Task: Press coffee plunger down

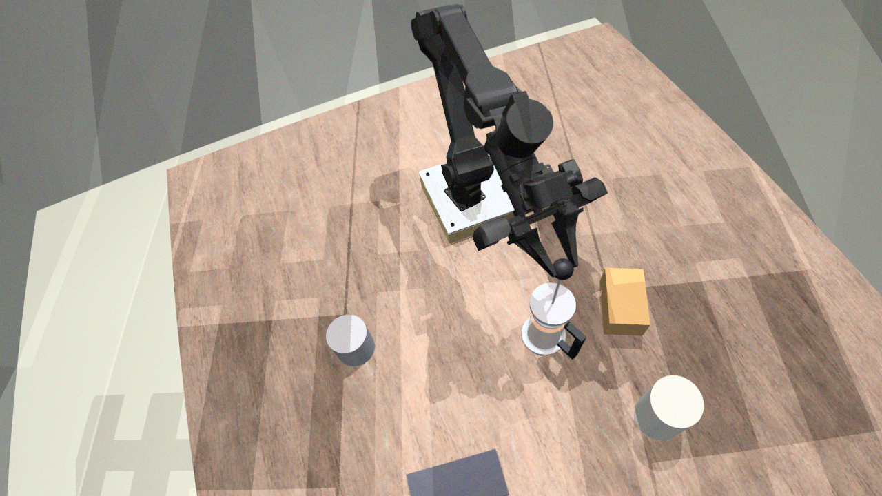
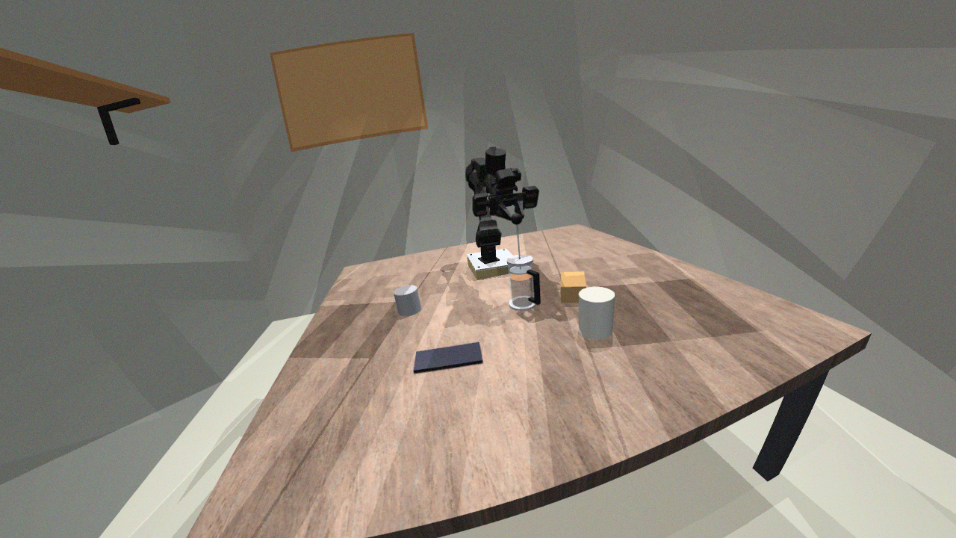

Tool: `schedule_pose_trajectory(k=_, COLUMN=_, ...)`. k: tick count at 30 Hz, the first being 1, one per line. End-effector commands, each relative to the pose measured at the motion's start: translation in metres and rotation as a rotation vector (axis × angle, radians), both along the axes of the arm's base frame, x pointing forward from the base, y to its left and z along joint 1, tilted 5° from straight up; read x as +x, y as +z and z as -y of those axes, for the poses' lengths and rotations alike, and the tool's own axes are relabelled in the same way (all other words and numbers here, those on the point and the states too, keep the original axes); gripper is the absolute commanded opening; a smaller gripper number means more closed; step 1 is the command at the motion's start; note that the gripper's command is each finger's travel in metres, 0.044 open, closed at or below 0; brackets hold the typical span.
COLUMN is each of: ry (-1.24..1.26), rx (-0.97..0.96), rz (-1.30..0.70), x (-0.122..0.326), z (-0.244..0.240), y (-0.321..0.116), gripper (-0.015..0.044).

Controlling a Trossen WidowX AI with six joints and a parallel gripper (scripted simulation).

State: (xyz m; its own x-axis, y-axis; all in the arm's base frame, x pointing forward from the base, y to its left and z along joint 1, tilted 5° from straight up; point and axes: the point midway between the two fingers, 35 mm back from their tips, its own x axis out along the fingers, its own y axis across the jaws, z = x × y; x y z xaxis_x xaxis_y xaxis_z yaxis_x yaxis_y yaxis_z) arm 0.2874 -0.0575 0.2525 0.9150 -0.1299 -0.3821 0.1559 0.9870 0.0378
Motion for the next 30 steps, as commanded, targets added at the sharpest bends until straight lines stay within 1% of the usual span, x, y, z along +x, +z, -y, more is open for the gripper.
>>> schedule_pose_trajectory(k=1, ry=-0.002, rx=0.012, rz=-0.039, x=0.002, z=0.000, y=-0.022, gripper=0.0120)
schedule_pose_trajectory(k=30, ry=-0.002, rx=0.012, rz=-0.039, x=0.012, z=-0.001, y=-0.069, gripper=0.0120)
